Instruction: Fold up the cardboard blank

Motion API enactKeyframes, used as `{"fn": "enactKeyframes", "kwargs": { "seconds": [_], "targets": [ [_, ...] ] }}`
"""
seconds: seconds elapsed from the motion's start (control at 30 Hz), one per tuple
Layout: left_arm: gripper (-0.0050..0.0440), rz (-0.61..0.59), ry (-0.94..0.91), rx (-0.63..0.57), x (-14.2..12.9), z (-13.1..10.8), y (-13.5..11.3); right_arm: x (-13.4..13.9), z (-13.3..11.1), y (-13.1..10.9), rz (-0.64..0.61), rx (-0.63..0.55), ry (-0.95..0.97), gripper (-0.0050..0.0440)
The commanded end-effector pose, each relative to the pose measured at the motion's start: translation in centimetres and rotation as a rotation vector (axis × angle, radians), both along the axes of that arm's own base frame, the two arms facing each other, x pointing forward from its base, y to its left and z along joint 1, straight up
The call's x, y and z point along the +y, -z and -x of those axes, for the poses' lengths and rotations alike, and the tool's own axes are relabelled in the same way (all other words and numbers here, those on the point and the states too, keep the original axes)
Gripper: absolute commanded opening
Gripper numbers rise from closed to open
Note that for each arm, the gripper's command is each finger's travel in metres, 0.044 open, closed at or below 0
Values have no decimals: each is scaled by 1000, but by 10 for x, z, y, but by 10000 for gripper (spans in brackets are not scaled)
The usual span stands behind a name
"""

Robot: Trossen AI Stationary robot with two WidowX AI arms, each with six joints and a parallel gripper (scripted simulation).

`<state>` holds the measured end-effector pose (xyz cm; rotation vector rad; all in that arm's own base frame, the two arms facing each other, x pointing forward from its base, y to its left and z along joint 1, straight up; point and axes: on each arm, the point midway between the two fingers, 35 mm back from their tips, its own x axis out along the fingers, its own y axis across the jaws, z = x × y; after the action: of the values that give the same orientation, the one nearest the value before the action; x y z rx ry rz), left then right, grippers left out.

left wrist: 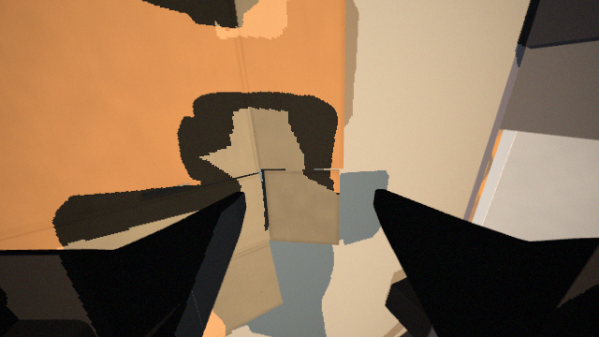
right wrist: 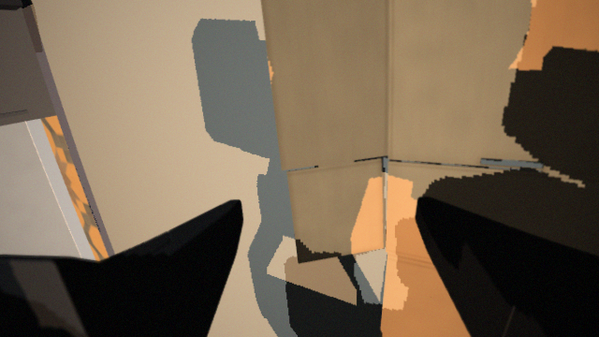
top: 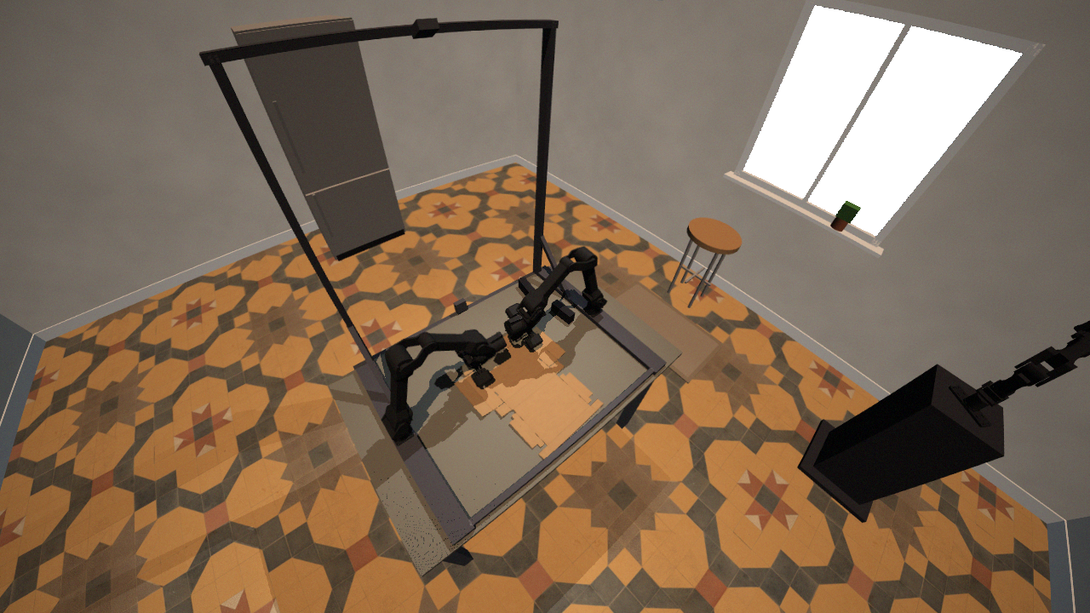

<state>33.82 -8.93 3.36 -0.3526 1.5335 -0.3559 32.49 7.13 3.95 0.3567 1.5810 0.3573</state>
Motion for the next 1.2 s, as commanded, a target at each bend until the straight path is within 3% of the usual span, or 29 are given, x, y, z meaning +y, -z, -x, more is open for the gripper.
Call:
{"fn": "enactKeyframes", "kwargs": {
  "seconds": [0.0, 0.13, 0.17, 0.23, 0.3, 0.4, 0.53, 0.9, 1.0, 1.17],
  "targets": [
    [345, -4, -1, -39, 3, -3, -26, 0, -7, -24, 3, -31, -1, 345],
    [345, -4, -1, -39, 3, -3, -38, 0, -7, -36, 3, -31, -1, 345],
    [369, -5, -3, -18, 2, -1, -20, 0, -7, -36, 3, -31, -1, 321],
    [398, -55, -10, 8, 0, -2, -18, 0, -7, -36, 3, -31, -1, 273],
    [398, -55, -10, 8, 0, -2, -18, 0, -7, -36, 3, -31, -1, 273],
    [398, -230, -33, 79, -4, -7, -14, 0, -7, -36, 3, -31, -1, 201],
    [398, -479, -66, 96, -12, -19, -13, 0, -7, -36, 3, -31, -1, 198],
    [398, -782, -81, 96, -20, -21, -22, 0, -7, -36, 3, -31, -1, 198],
    [398, -930, -96, 22, -29, -32, -28, 0, -7, -36, 3, -31, -1, 198],
    [398, -1063, -91, -34, -37, -35, -37, 0, -7, -36, 3, -31, -1, 198]
  ]
}}
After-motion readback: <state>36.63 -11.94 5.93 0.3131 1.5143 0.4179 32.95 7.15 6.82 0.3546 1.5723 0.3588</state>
